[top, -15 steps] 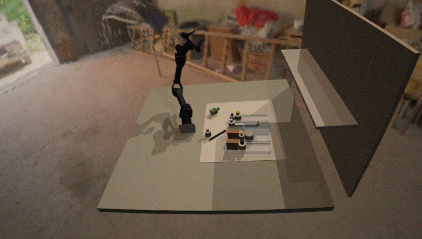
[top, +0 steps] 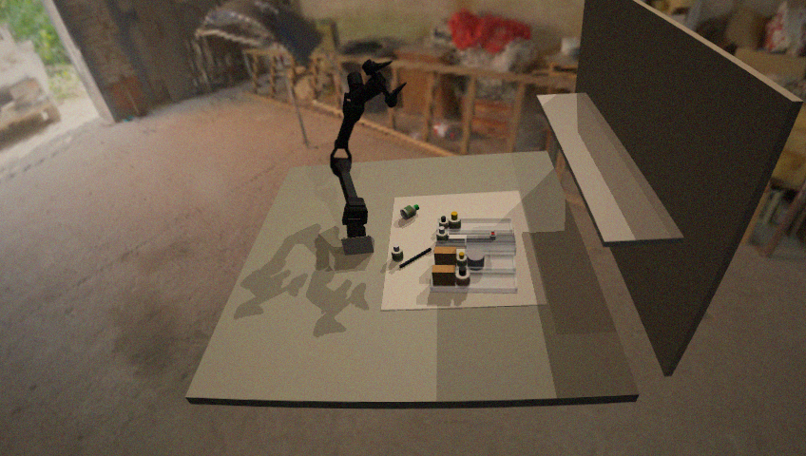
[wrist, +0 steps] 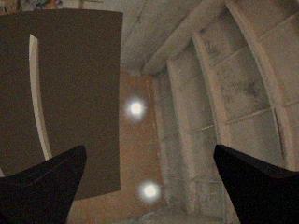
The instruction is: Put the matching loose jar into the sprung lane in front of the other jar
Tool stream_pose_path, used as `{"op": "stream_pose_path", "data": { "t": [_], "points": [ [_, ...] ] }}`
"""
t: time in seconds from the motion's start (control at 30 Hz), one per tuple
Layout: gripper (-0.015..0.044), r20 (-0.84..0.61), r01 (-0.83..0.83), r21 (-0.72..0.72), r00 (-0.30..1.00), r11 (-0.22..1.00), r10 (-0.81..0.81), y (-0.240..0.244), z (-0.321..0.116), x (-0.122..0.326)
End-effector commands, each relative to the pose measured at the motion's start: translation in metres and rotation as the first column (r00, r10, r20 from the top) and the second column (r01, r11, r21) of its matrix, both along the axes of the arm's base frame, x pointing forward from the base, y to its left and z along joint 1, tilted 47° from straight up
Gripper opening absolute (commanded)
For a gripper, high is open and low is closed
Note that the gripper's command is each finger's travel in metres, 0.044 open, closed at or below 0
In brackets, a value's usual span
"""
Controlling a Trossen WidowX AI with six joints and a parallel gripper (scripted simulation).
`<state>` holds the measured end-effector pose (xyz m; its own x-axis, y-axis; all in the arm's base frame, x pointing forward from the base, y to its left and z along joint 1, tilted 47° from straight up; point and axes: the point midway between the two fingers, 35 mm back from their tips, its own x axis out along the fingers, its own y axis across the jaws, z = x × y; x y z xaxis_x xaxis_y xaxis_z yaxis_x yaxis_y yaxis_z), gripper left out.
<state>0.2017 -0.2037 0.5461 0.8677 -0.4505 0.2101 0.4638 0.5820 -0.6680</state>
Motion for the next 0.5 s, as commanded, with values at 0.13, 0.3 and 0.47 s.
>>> {"op": "stream_pose_path", "data": {
  "t": [0.13, 0.3, 0.47],
  "points": [
    [0.044, -0.243, 0.065, 0.301, 0.97, 0.951, 0.01, -0.071, -0.118, 0.036],
    [0.044, -0.378, 0.109, 0.461, 0.922, 0.881, 0.084, -0.089, -0.195, 0.05],
    [0.044, -0.491, 0.169, 0.598, 0.85, 0.784, 0.191, -0.093, -0.272, 0.057]
  ]
}}
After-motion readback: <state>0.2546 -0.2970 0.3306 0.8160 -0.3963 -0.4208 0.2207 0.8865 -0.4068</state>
